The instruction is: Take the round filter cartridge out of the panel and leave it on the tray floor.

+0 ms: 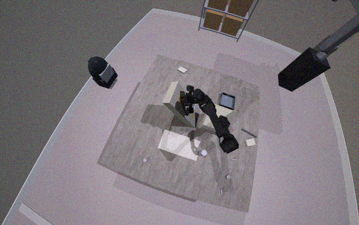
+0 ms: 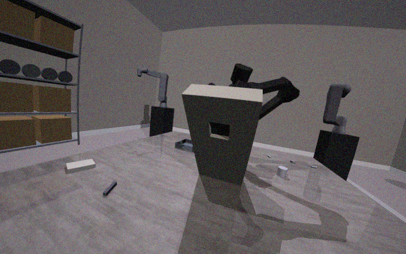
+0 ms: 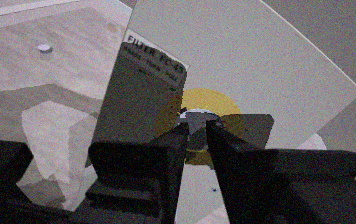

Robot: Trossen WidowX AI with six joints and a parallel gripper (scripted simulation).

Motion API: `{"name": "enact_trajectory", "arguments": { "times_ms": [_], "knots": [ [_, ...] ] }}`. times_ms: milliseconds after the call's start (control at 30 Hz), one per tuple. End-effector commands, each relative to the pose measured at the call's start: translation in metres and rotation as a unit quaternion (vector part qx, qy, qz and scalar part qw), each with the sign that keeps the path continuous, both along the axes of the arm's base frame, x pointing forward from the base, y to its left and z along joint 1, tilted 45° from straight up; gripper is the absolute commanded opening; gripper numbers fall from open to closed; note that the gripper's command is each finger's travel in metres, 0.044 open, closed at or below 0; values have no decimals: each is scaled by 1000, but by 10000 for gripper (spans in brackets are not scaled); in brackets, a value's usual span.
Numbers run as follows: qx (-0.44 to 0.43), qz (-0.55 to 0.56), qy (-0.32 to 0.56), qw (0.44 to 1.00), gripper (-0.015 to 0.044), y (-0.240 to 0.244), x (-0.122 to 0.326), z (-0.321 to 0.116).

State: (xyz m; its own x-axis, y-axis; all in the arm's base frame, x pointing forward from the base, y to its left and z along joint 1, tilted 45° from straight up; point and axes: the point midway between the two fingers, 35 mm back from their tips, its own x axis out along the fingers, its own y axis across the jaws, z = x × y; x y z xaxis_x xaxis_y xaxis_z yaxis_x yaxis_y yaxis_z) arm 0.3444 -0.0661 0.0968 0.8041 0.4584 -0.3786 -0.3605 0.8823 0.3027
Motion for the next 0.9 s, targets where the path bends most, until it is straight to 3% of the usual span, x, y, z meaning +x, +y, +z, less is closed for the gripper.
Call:
{"name": "enact_trajectory", "arguments": {
  "times_ms": [0, 400, 867],
  "knots": [
    [56, -26, 39, 997, 0, 4, 5, -3],
    [221, -106, 133, 960, 0, 4, 4, -3],
    [395, -189, 233, 868, 0, 3, 4, -2]
  ]
}}
